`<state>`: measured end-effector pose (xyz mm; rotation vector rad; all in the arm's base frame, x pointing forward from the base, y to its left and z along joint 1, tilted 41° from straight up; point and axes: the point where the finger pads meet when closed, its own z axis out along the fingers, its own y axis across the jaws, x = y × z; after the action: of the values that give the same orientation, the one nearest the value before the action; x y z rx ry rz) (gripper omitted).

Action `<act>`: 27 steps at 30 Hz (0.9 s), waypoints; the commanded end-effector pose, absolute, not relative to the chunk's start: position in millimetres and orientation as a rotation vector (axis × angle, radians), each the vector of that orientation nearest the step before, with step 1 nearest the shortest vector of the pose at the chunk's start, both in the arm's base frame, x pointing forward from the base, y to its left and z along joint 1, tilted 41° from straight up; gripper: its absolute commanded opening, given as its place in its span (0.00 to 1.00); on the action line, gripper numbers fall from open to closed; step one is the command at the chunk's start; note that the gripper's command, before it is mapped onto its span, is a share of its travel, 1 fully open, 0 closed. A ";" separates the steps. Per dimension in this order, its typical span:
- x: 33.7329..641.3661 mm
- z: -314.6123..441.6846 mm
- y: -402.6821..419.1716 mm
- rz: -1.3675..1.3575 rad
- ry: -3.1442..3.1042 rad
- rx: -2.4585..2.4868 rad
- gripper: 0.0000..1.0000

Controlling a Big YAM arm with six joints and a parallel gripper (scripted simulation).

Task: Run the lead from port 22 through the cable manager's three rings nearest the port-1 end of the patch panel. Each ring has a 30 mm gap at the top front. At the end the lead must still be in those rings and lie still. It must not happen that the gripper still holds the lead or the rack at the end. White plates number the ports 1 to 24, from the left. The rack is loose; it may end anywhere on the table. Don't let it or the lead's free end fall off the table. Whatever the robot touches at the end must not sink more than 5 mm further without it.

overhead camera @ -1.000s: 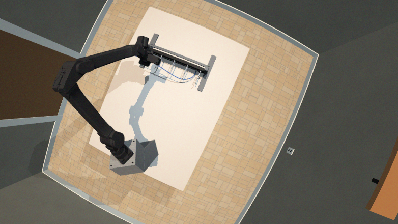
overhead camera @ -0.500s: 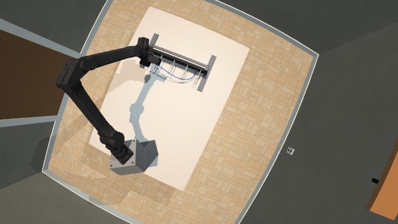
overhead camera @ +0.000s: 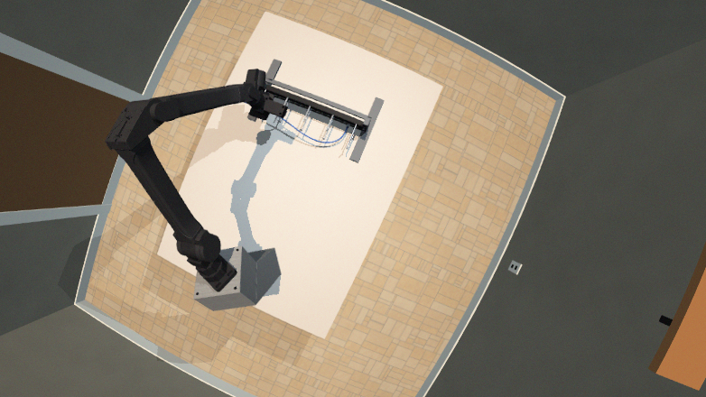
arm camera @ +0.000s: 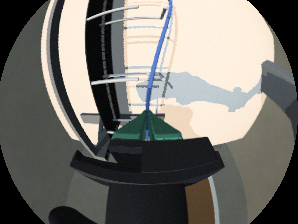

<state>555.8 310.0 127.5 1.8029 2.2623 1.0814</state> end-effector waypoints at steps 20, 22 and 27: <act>571.0 111.2 332.1 1.096 2.262 1.790 0.00; 571.2 110.3 332.5 1.095 2.262 1.791 0.00; 572.7 110.0 333.1 1.097 2.261 1.789 0.00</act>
<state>566.7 322.5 107.8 1.8029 2.2655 1.0795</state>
